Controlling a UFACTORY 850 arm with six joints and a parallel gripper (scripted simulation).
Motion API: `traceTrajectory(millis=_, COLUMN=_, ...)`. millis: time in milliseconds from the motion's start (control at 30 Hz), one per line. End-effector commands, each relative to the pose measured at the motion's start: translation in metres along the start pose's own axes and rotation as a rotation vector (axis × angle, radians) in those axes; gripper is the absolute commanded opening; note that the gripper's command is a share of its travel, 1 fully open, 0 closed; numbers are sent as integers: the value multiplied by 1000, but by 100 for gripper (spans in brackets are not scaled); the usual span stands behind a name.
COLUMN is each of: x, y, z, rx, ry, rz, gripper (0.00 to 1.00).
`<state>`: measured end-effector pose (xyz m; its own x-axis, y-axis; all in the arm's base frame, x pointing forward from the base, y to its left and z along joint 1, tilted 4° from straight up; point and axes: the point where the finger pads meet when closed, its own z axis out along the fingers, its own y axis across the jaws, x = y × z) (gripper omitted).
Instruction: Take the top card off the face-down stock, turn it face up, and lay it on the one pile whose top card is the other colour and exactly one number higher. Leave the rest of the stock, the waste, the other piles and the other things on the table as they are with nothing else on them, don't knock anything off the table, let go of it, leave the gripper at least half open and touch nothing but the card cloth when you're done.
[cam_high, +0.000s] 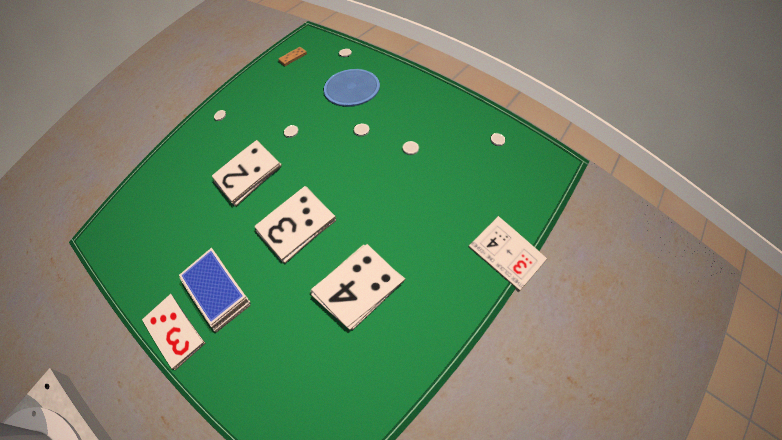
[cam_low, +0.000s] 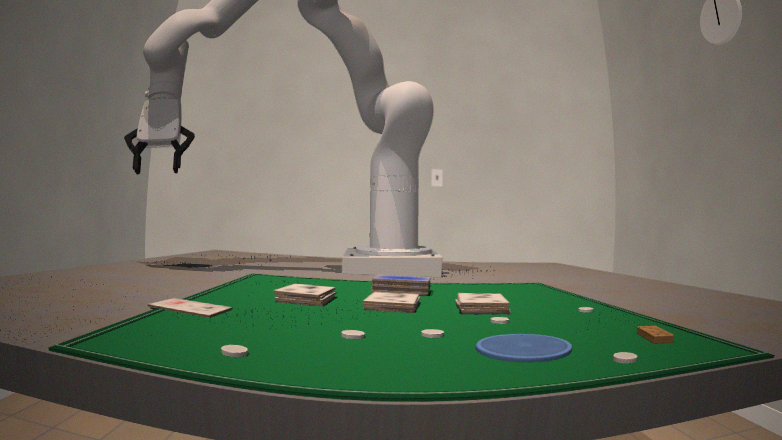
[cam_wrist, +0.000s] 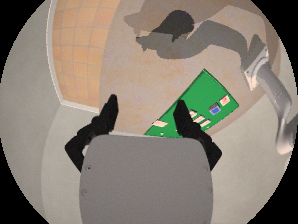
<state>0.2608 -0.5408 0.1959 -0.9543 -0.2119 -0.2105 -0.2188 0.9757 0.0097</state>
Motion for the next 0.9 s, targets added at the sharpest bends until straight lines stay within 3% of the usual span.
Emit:
traceTrajectory(millis=0, x=0, y=-1, z=-1, rx=2, ry=0, rz=0, gripper=100)
traceTrajectory(millis=600, x=-3, y=1, z=0, rx=1, ry=2, rz=-5, gripper=100)
traceTrajectory(millis=733, x=-42, y=33, z=26, rx=-16, ry=51, rz=-97, gripper=100)
traceTrajectory(millis=867, x=-61, y=51, z=37, rx=-22, ry=73, rz=-144, gripper=100)
